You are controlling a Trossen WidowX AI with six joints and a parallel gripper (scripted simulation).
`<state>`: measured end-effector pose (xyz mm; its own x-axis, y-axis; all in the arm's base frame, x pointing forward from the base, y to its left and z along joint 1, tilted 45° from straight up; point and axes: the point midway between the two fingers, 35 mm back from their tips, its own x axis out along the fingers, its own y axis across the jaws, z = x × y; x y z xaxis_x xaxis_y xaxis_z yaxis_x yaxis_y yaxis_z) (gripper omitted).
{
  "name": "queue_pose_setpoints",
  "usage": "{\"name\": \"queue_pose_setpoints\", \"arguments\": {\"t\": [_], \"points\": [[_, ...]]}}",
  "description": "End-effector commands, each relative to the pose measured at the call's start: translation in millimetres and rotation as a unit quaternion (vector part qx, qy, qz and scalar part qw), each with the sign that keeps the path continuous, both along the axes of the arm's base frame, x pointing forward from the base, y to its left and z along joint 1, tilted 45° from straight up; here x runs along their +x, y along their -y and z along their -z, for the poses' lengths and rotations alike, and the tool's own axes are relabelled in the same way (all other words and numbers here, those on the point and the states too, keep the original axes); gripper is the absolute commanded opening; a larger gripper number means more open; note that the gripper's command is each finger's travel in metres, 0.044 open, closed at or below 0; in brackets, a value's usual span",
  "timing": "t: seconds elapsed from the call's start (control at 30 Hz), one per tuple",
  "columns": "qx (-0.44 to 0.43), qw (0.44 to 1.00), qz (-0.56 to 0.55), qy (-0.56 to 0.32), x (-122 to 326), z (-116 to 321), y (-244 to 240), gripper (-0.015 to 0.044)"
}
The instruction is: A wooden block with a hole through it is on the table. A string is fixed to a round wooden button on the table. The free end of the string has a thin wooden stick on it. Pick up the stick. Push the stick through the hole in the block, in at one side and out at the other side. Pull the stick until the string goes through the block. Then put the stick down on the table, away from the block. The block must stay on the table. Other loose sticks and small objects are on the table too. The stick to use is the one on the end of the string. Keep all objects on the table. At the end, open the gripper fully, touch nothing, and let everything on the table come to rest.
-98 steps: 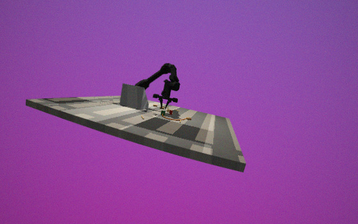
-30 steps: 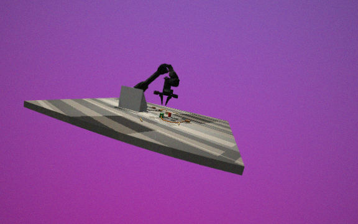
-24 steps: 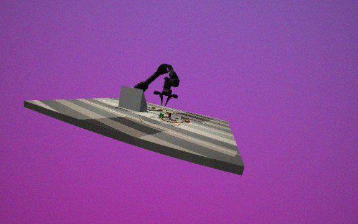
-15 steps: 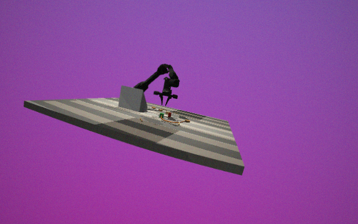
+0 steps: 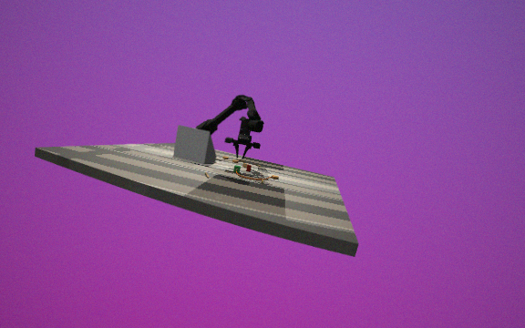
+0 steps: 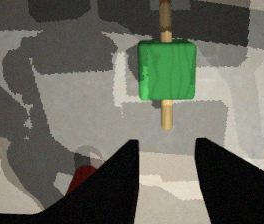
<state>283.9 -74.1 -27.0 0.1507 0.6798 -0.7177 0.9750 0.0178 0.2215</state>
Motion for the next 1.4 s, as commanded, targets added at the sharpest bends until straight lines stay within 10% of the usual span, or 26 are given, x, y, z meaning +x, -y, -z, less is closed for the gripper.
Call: {"name": "queue_pose_setpoints", "arguments": {"t": [0.0, 1.37], "points": [[0.005, 1.0, 0.0, -0.006, -0.1, 7.4, -8.0, 0.0121], [0.005, 1.0, -0.002, -0.003, 4.2, 38.3, -40.4, 0.0069]]}}
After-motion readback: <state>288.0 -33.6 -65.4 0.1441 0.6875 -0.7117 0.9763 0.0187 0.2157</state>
